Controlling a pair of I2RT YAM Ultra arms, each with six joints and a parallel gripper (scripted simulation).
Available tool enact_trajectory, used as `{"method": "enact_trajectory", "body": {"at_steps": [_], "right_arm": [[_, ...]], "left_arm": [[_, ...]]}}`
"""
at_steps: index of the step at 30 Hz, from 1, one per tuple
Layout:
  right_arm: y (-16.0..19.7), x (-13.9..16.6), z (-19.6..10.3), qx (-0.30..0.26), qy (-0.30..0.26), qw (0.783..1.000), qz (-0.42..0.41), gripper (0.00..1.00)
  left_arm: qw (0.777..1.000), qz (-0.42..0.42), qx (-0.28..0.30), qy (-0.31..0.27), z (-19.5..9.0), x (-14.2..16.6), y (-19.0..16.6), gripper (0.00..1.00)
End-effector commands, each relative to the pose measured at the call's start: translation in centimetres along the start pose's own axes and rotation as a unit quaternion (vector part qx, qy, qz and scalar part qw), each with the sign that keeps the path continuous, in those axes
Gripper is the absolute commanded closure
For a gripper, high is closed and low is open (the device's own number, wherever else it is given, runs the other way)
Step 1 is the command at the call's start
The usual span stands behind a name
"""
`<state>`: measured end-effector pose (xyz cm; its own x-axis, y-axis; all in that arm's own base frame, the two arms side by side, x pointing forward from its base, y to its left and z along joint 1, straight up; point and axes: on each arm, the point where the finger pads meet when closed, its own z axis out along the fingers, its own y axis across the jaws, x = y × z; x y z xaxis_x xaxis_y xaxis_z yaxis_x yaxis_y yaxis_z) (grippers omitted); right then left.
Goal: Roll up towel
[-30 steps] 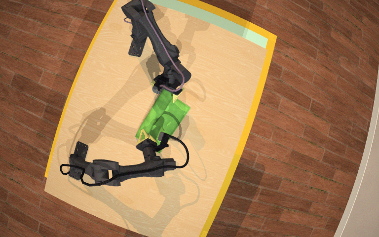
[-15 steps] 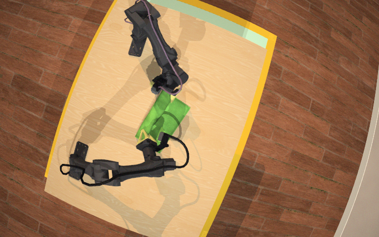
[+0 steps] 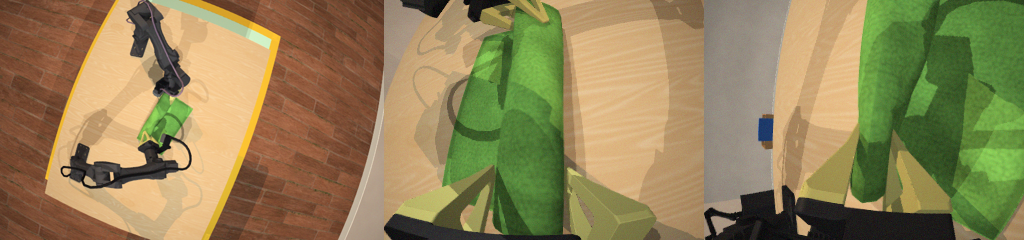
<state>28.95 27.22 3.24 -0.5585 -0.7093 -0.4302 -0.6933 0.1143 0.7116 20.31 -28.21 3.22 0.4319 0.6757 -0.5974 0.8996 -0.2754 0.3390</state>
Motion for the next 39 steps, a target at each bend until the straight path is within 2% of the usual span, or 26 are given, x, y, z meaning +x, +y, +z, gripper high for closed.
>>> {"method": "enact_trajectory", "body": {"at_steps": [1, 4, 12, 25, 29, 31, 39], "right_arm": [[-0.62, 0.17, -0.09, 0.005, 0.009, 1.000, 0.000, 0.73], [-0.62, 0.17, -0.09, 0.005, 0.009, 1.000, 0.000, 0.73], [-0.62, 0.17, -0.09, 0.005, 0.009, 1.000, 0.000, 0.73], [-0.62, 0.17, -0.09, 0.005, 0.009, 1.000, 0.000, 0.73], [-0.47, 0.08, -0.20, 0.005, 0.009, 1.000, 0.000, 0.58], [-0.47, 0.08, -0.20, 0.005, 0.009, 1.000, 0.000, 0.58], [0.15, -0.30, -0.68, 0.005, 0.009, 1.000, 0.000, 0.27]], "left_arm": [[1.000, 0.000, -0.002, -0.005, 0.22, -0.31, 0.17, 0.45], [1.000, 0.000, -0.002, -0.005, 0.22, -0.31, 0.17, 0.57], [1.000, 0.000, -0.002, -0.005, 0.22, -0.31, 0.17, 0.66], [1.000, 0.000, -0.002, -0.005, 0.22, -0.31, 0.17, 0.69], [1.000, 0.000, -0.002, -0.005, 0.22, -0.31, 0.17, 0.69], [1.000, 0.000, -0.002, -0.005, 0.22, -0.31, 0.17, 0.69], [1.000, 0.000, -0.002, -0.005, 0.22, -0.31, 0.17, 0.69]]}}
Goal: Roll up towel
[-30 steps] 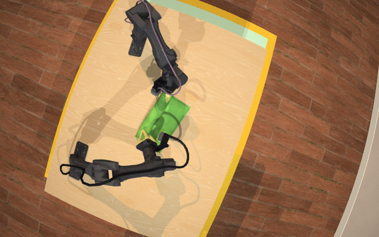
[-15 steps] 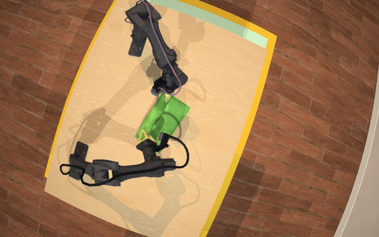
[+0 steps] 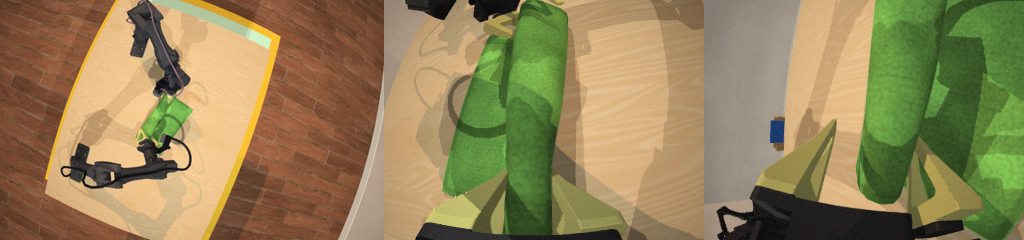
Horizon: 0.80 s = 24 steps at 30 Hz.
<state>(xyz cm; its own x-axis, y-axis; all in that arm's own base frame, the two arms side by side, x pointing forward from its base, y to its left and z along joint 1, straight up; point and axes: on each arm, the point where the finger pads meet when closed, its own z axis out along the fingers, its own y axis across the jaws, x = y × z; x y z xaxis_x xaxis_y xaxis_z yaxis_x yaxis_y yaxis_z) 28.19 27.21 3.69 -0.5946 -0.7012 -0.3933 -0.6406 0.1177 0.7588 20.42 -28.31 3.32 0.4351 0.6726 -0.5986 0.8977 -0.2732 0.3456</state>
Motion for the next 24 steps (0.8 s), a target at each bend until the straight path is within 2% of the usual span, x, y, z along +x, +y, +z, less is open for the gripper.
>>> {"method": "enact_trajectory", "body": {"at_steps": [1, 3, 9, 13, 19, 24], "right_arm": [[-0.6, -0.6, -0.8, 0.029, 0.010, 0.999, -0.026, 0.23], [-0.5, -0.6, -0.9, 0.029, 0.010, 0.999, -0.026, 0.15], [-0.5, -0.6, -1.8, 0.029, 0.010, 0.999, -0.026, 0.15], [-0.4, -0.7, -3.8, 0.029, 0.010, 0.999, -0.026, 0.15], [-0.2, -0.7, -7.0, 0.029, 0.010, 0.999, -0.026, 0.15], [-0.1, -0.8, -7.9, 0.030, 0.010, 0.999, -0.027, 0.15]], "left_arm": [[1.000, -0.001, 0.001, -0.003, 0.2, -0.2, 0.0, 0.69], [1.000, -0.001, 0.001, -0.003, 0.2, -0.2, 0.0, 0.69], [1.000, -0.007, 0.008, -0.003, 0.2, -0.2, 0.0, 0.69], [0.999, -0.023, 0.027, -0.002, 0.2, -0.3, 0.0, 0.69], [0.995, -0.061, 0.074, 0.000, 0.1, -0.3, 0.1, 0.69], [0.987, -0.103, 0.126, 0.002, 0.0, -0.4, 0.1, 0.69]]}}
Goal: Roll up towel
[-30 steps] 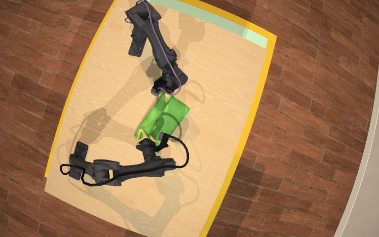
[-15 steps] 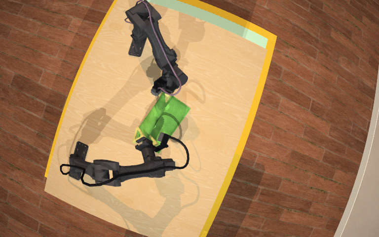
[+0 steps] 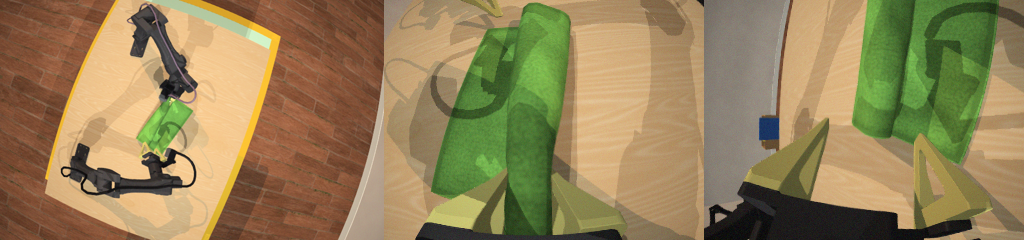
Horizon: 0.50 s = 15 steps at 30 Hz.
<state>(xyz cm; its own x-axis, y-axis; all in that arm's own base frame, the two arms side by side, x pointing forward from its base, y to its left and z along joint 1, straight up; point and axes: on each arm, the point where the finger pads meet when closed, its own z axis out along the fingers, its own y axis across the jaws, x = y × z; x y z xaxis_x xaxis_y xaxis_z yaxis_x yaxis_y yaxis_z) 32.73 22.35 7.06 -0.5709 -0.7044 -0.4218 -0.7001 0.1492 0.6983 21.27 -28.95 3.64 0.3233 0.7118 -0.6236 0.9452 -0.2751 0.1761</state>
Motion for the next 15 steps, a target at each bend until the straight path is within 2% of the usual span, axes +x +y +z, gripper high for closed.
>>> {"method": "enact_trajectory", "body": {"at_steps": [1, 7, 11, 15], "right_arm": [[0.8, -0.2, -0.5, -0.011, 0.011, 1.000, -0.009, 0.15], [1.1, -0.3, -0.2, 0.027, 0.008, 0.999, -0.037, 0.13], [1.7, -0.6, 0.4, 0.087, 0.002, 0.993, -0.082, 0.11], [2.5, -0.8, 1.1, 0.162, -0.004, 0.977, -0.139, 0.09]], "left_arm": [[0.997, -0.042, 0.062, -0.002, -0.2, -0.1, -1.0, 0.69], [0.989, -0.090, 0.120, 0.001, -0.3, -0.2, -0.9, 0.69], [0.977, -0.129, 0.168, 0.003, -0.4, -0.2, -0.9, 0.69], [0.962, -0.167, 0.215, 0.006, -0.5, -0.3, -0.9, 0.69]]}}
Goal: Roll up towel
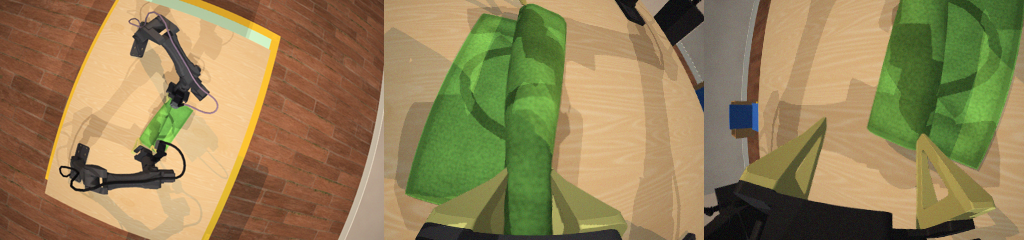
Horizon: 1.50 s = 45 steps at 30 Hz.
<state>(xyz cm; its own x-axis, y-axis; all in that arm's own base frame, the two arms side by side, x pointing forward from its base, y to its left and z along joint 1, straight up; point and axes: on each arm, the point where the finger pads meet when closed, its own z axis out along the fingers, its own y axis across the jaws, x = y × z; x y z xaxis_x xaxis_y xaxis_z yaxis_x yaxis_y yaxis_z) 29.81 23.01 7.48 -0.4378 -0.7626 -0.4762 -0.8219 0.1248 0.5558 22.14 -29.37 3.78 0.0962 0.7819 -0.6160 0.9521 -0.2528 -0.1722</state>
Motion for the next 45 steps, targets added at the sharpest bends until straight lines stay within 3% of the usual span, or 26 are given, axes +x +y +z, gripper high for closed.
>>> {"method": "enact_trajectory", "body": {"at_steps": [1, 4, 7, 19, 38, 45], "right_arm": [[-0.1, -1.9, -0.3, 0.120, -0.029, 0.990, -0.074, 0.09], [0.1, -2.1, -0.2, 0.135, -0.029, 0.987, -0.085, 0.09], [0.8, -2.4, 0.3, 0.207, -0.034, 0.968, -0.134, 0.08], [2.5, -3.4, 1.6, 0.366, -0.041, 0.896, -0.248, 0.03], [2.0, -3.5, 1.1, 0.368, -0.041, 0.891, -0.263, 0.02], [0.7, -2.2, 3.1, 0.369, -0.041, 0.891, -0.262, 0.02]], "left_arm": [[0.993, -0.059, 0.100, 0.005, -0.1, 0.2, -2.0, 0.69], [0.991, -0.068, 0.112, 0.006, -0.2, 0.2, -2.0, 0.69], [0.985, -0.095, 0.144, 0.008, -0.2, 0.1, -2.0, 0.69], [0.957, -0.169, 0.233, 0.014, -0.4, 0.0, -2.0, 0.69], [0.953, -0.177, 0.243, 0.014, 0.5, 0.7, -1.8, 0.69], [0.953, -0.177, 0.243, 0.014, 0.5, 0.7, -1.8, 0.69]]}}
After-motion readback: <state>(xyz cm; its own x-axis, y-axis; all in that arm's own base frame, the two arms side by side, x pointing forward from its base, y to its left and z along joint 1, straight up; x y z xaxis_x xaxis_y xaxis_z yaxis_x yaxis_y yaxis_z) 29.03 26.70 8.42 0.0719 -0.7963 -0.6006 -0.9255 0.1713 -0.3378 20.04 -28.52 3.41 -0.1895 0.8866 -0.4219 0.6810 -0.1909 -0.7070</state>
